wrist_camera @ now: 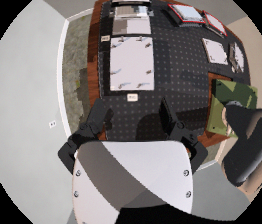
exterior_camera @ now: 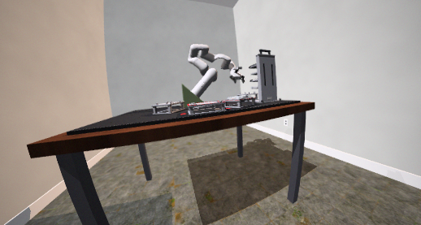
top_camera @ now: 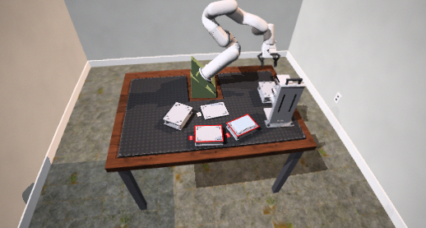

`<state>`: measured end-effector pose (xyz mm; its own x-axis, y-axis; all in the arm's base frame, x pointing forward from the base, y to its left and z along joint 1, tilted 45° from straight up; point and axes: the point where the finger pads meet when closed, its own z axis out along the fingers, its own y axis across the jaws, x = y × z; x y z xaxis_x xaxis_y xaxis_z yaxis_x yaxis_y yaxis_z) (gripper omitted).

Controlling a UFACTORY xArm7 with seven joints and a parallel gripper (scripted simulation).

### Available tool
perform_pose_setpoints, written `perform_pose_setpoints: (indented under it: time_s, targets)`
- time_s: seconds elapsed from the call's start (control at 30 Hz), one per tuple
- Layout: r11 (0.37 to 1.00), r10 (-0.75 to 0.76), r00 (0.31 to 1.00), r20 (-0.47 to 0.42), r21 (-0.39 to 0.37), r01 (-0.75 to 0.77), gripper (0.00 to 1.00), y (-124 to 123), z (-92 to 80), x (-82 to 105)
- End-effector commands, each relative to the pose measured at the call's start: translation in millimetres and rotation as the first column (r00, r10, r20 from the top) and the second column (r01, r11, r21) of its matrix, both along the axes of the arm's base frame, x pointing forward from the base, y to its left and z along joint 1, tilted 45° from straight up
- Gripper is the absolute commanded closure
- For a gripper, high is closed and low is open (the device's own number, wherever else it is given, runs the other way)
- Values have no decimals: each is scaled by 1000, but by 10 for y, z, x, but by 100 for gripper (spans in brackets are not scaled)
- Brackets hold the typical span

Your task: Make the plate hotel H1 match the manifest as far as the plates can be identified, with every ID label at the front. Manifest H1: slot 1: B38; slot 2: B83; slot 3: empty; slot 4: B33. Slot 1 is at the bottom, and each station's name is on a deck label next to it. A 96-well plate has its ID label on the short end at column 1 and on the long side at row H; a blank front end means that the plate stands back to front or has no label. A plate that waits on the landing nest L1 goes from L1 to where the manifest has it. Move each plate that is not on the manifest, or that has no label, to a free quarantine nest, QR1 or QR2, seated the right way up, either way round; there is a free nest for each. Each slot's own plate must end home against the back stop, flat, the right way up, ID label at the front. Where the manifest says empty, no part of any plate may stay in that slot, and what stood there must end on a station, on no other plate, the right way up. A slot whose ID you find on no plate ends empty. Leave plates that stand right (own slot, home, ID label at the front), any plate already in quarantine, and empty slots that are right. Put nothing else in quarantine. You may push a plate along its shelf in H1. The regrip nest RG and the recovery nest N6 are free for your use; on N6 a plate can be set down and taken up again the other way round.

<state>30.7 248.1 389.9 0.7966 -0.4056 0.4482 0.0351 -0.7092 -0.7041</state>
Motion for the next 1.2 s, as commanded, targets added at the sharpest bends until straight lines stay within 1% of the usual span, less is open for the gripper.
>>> perform_pose_setpoints:
  time_s: [0.0,0.43,0.5,0.73,1.0,1.07,1.17]
  targets:
    - [1000,-30,999,29,5,30,0,-1,14,-5]
    - [983,-182,967,179,28,180,0,-1,12,-5]
    - [983,-182,967,179,28,180,0,-1,12,-5]
    - [965,-261,931,257,50,257,0,-1,10,-5]
    - [937,-347,874,340,82,341,0,-1,9,-4]
    - [937,-347,874,340,82,341,0,-1,9,-4]
    - [924,-379,848,370,96,370,0,-1,9,-4]
